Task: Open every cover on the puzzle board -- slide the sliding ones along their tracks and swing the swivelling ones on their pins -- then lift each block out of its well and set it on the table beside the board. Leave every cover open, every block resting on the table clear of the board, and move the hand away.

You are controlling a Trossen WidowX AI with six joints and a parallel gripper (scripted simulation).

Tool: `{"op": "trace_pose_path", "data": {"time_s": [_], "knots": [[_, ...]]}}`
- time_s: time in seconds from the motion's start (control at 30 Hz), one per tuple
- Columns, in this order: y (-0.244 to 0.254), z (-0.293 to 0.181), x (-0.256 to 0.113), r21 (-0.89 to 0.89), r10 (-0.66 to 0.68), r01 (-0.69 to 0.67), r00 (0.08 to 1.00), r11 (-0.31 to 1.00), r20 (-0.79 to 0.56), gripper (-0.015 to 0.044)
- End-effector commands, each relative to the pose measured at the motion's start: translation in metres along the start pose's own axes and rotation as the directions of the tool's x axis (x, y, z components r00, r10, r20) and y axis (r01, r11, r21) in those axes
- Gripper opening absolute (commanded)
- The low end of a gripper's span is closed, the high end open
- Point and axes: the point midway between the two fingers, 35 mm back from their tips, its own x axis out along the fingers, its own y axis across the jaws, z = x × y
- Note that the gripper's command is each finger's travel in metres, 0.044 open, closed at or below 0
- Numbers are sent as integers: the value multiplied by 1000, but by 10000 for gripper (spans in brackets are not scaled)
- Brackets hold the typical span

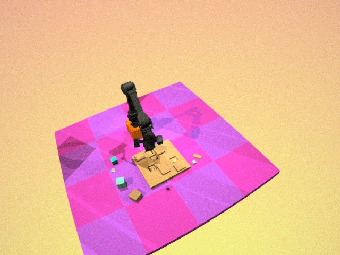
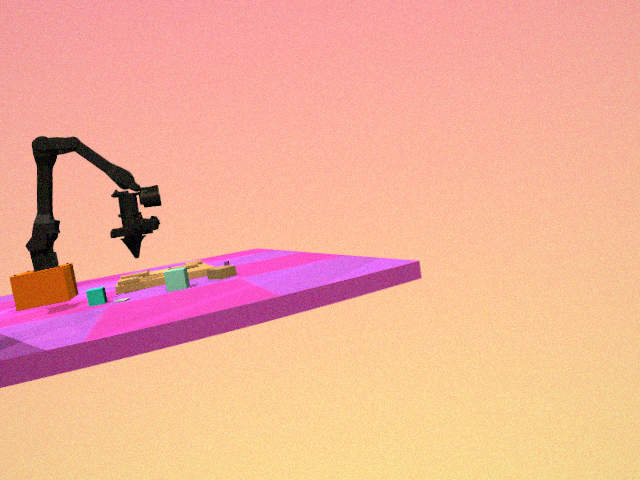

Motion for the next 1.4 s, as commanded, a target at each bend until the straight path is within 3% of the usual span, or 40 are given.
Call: {"op": "trace_pose_path", "data": {"time_s": [0.0,0.1,0.17,0.5,0.9,1.37], "knots": [[-5,-15,2,-464,5,-1,1000,886,7,0],[-8,-24,4,-684,6,1,1000,729,7,0],[-8,-26,4,-728,6,1,1000,685,7,0],[-8,-25,7,-728,6,1,1000,685,7,0],[-7,-24,54,-728,6,1,1000,685,7,0],[-8,-23,65,-728,6,1,1000,685,7,0]]}}
